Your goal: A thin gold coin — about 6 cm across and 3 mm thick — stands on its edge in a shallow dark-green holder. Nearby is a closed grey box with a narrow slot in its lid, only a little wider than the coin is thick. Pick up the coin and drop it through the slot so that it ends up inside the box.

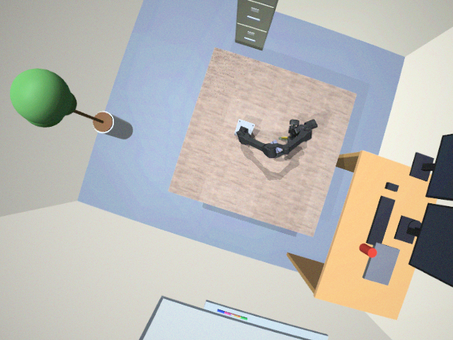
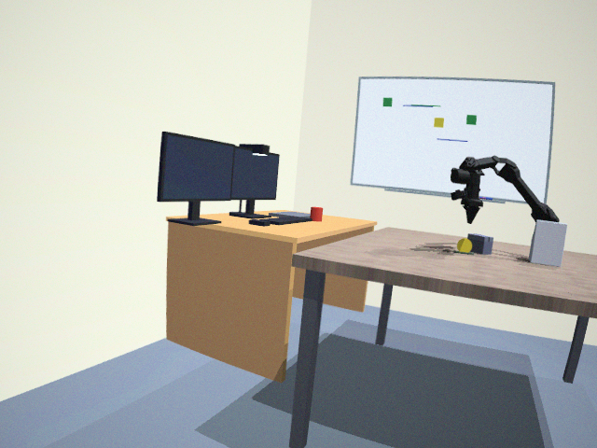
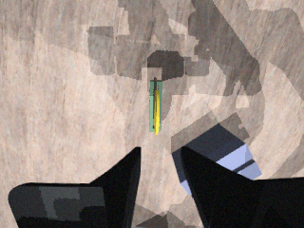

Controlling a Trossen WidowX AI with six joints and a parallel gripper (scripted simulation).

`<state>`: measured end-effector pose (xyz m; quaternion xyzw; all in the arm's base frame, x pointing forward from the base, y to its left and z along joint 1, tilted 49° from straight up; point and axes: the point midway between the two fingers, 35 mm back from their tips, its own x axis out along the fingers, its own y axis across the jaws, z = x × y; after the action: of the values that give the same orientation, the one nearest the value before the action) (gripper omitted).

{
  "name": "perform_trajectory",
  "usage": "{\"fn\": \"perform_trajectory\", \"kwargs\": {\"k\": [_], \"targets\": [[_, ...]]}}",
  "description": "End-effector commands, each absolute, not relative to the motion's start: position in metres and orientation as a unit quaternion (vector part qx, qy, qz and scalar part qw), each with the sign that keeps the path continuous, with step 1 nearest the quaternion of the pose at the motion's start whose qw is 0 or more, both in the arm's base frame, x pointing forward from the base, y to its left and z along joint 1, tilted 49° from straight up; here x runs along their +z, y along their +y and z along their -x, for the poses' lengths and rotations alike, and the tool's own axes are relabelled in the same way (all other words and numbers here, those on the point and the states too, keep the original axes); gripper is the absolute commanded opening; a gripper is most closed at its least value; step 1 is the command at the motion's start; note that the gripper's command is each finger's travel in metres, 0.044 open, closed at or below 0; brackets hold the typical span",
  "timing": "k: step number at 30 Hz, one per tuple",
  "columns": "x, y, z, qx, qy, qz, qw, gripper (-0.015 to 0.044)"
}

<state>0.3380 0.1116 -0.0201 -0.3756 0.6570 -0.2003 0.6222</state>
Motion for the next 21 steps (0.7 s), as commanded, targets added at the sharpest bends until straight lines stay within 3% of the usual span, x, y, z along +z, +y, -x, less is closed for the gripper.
{"fn": "perform_trajectory", "kwargs": {"k": [1, 21], "targets": [[-0.026, 0.106, -0.342, -0.205, 0.65, 0.375, 0.628, 0.0161], [-0.059, 0.068, -0.349, -0.205, 0.65, 0.376, 0.628, 0.0161]]}}
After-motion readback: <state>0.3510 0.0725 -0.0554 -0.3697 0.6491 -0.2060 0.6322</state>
